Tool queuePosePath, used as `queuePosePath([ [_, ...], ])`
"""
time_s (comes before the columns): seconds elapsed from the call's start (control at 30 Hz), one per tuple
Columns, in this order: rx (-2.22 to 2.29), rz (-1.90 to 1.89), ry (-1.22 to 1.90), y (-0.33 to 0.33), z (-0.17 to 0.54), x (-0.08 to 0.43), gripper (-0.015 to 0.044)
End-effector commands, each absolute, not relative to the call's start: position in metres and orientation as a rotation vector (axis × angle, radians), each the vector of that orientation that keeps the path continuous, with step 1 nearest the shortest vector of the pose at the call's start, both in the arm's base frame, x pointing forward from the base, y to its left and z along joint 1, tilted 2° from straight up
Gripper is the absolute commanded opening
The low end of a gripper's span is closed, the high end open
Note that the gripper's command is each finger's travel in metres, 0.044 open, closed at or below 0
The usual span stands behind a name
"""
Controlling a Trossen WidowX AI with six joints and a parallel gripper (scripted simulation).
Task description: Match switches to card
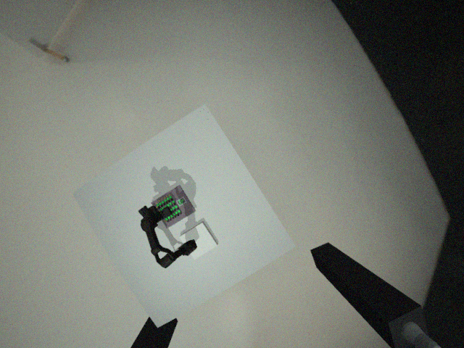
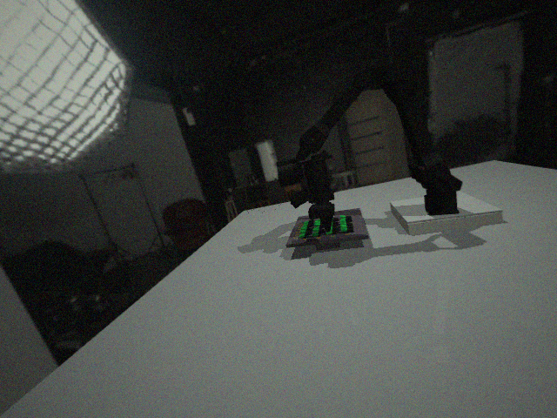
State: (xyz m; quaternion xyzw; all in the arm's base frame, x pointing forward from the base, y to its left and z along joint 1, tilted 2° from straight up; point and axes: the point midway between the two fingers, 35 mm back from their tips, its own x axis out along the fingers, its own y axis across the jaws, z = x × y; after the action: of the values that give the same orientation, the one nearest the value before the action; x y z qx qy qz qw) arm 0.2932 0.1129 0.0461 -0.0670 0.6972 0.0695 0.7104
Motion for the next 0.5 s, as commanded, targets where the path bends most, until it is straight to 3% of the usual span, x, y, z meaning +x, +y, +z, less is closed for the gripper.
queuePosePath([
  [0.0, -0.148, 0.154, 1.546, 0.113, 0.049, 0.293, 0.0000],
  [0.17, -0.141, 0.152, 1.532, 0.112, 0.108, 0.289, 0.0000],
  [0.37, -0.140, 0.152, 1.531, 0.110, 0.111, 0.289, 0.0000],
  [0.47, -0.143, 0.149, 1.530, 0.078, 0.111, 0.299, 0.0000],
])
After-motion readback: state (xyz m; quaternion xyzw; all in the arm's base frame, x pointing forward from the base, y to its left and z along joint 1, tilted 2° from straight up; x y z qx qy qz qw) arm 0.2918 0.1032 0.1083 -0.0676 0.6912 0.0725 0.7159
